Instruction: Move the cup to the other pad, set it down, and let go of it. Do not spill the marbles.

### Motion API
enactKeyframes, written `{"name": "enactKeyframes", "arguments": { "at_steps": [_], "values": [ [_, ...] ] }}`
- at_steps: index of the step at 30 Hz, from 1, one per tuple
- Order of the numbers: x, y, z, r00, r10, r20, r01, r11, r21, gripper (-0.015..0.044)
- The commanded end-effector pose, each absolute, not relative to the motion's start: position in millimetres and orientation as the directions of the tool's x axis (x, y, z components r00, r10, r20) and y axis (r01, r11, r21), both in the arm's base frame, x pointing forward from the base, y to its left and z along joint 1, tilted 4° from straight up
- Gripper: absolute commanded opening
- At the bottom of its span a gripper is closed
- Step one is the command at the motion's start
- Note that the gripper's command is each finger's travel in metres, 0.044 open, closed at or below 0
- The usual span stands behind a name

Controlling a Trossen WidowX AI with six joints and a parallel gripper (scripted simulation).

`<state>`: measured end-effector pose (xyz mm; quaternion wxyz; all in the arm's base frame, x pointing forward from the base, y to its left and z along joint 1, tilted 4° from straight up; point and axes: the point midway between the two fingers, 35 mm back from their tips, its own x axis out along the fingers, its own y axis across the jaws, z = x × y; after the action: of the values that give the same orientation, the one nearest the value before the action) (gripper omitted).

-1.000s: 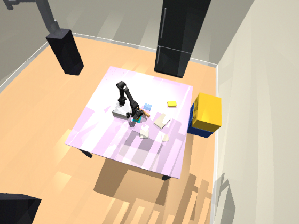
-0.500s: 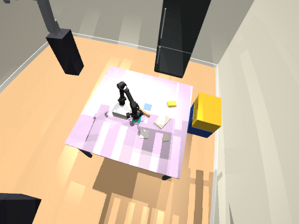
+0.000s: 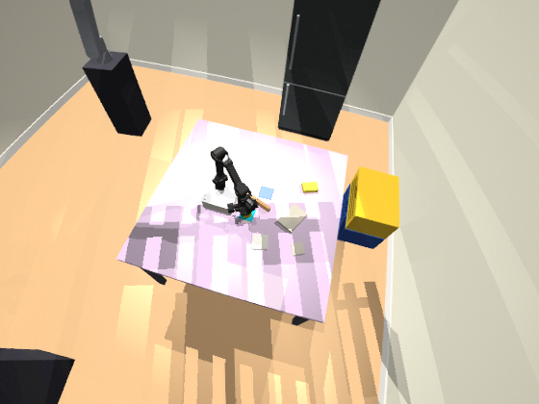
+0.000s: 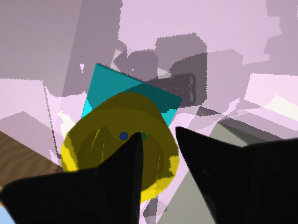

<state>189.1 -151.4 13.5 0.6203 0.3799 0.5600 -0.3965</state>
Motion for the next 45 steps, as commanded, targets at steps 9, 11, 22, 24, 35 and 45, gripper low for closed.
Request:
{"name": "enactKeyframes", "arguments": {
  "at_steps": [9, 11, 22, 24, 35, 45],
  "values": [
    [189, -151, 29, 0.06, -0.067, -0.996, 0.917, 0.398, 0.029, 0.0147],
    [189, -151, 32, 0.061, -0.067, -0.996, 0.917, 0.398, 0.029, 0.0147],
    [188, -150, 50, 0.062, -0.066, -0.996, 0.917, 0.399, 0.03, 0.0147],
    [187, -150, 53, 0.062, -0.066, -0.996, 0.916, 0.399, 0.031, 0.0147],
    [184, -148, 61, 0.056, -0.064, -0.996, 0.918, 0.397, 0.026, 0.0173],
    [184, -148, 65, 0.056, -0.065, -0.996, 0.917, 0.397, 0.026, 0.0435]
  ]
}}
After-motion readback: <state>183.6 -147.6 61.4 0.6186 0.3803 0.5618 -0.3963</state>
